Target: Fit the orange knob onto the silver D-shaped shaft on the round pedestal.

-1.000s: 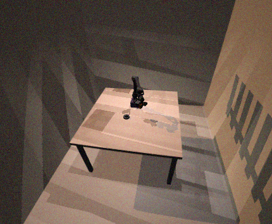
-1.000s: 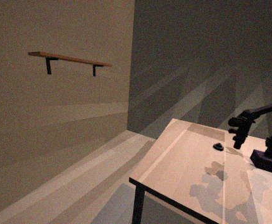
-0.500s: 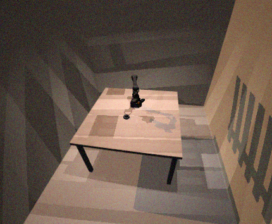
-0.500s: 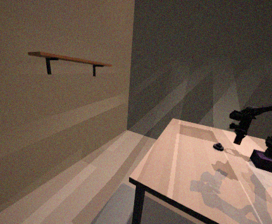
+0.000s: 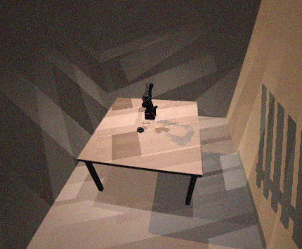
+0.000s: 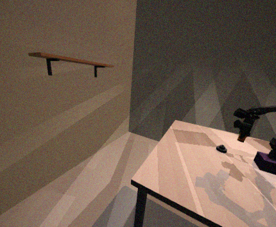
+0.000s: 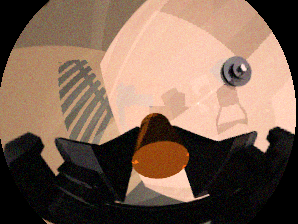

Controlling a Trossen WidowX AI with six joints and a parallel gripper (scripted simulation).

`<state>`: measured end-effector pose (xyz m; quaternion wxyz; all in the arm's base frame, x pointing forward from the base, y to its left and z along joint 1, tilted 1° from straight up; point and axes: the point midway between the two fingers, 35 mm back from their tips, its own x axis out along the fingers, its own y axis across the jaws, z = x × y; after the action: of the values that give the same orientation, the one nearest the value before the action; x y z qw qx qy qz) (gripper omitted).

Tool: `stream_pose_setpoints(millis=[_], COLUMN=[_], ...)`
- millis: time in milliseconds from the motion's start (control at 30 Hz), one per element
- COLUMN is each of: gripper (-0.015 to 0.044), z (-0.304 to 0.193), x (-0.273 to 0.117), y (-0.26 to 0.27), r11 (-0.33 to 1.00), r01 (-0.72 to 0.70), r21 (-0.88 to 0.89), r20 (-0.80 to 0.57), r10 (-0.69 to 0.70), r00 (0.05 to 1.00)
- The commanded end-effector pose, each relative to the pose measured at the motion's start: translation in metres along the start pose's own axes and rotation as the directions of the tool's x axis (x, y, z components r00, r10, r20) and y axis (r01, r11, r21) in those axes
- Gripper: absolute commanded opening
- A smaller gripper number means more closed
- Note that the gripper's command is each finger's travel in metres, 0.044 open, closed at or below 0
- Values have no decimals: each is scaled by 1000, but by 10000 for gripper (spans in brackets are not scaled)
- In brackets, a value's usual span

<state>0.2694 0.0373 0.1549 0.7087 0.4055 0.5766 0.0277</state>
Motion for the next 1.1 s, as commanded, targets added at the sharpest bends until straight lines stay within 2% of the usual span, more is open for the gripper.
stream_pose_setpoints(millis=[0,367,567,967,1067], gripper=[0,0,0,0,0], z=[2,7,8,8,7], x=[-10,-31,-32,-30,-29], y=[4,9,9,5,4], r11=[995,950,947,904,917], r01=[-96,-312,-320,-428,-399], r21=[-11,-13,-13,-13,-5], r20=[4,3,3,2,2], r10=[96,312,320,428,399], r00=[995,950,947,904,917])
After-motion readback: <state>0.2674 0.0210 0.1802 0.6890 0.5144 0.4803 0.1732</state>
